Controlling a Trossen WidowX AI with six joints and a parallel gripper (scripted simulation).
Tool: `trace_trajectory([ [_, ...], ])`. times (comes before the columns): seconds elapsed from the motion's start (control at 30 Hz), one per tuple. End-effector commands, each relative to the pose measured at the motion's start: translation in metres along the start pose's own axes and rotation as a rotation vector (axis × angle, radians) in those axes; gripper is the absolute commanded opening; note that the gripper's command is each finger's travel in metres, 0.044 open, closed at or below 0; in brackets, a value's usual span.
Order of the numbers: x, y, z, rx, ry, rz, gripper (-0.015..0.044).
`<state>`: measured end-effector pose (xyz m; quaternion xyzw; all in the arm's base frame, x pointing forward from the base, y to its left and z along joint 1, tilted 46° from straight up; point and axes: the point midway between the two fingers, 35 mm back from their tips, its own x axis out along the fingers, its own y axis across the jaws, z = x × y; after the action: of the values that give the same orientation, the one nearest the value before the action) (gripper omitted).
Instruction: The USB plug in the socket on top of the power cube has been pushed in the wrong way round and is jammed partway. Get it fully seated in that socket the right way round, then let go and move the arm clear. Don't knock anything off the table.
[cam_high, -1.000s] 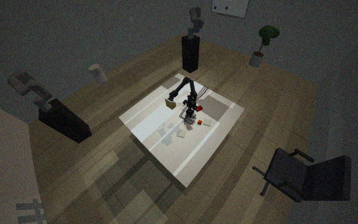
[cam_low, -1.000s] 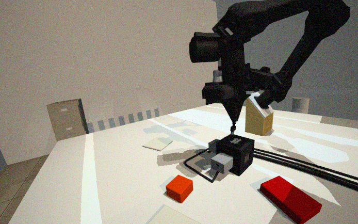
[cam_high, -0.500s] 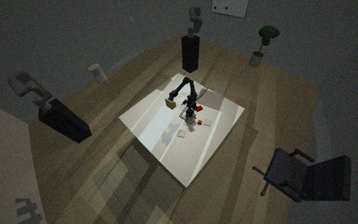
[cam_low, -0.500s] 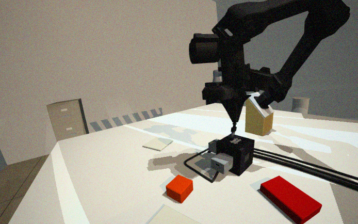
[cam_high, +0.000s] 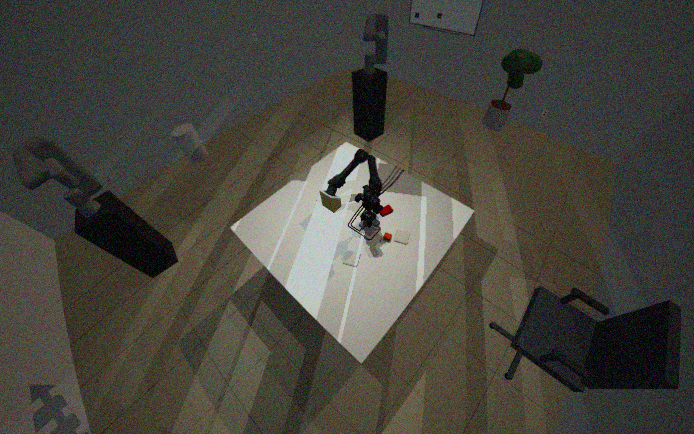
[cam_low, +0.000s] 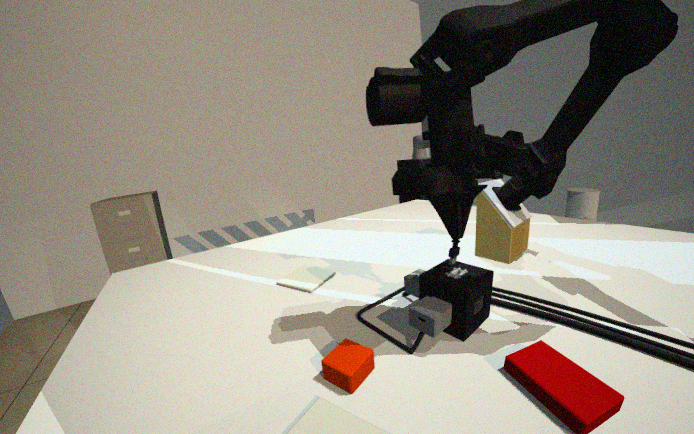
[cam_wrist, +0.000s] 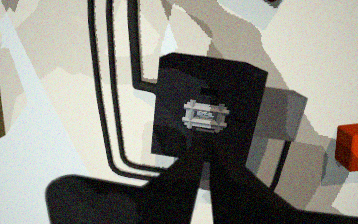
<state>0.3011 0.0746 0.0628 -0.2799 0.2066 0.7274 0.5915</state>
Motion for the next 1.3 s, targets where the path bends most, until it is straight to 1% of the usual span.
trace_trajectory([
  [0.0,0.0008,0.0002,0.0008,-0.002,-0.008,0.001,0.0],
  [1.27,0.0054,0.0002,0.0033,-0.003,-0.042,0.001,0.0],
])
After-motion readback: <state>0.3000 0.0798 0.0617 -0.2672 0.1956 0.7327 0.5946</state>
